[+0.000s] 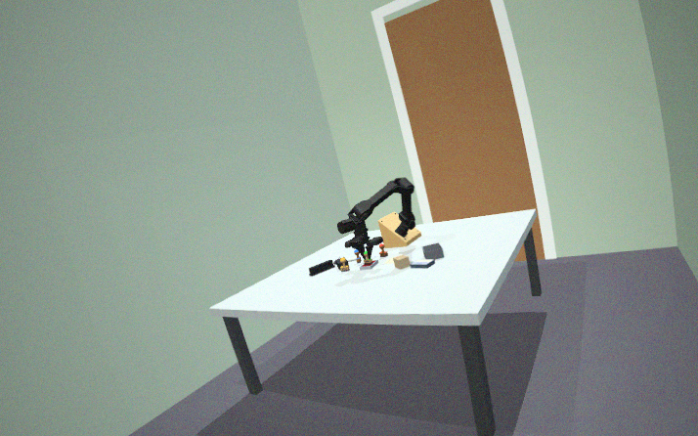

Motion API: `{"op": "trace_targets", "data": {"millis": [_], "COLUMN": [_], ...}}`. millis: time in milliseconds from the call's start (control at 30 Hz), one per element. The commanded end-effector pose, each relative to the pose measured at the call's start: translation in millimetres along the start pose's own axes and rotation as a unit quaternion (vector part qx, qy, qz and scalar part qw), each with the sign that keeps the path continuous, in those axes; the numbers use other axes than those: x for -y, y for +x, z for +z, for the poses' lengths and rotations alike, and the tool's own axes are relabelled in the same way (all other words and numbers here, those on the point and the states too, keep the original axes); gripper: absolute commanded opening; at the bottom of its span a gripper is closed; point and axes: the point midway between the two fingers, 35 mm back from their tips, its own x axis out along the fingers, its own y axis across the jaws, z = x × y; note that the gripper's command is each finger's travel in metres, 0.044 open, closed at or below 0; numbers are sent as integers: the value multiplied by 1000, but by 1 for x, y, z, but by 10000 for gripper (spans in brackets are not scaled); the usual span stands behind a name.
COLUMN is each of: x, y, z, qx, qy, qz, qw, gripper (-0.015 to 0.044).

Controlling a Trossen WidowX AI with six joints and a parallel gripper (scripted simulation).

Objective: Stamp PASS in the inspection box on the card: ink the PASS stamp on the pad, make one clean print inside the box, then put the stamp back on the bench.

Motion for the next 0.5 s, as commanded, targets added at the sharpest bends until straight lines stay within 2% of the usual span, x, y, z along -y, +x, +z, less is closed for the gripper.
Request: {"op": "trace_targets", "data": {"millis": [0,467], "x": [-1,-1], "y": [2,-4], "z": [1,1], "qx": [0,0], "qy": [-1,-1], "qz": [2,1], "qw": [1000,1000], "gripper": [0,0]}}
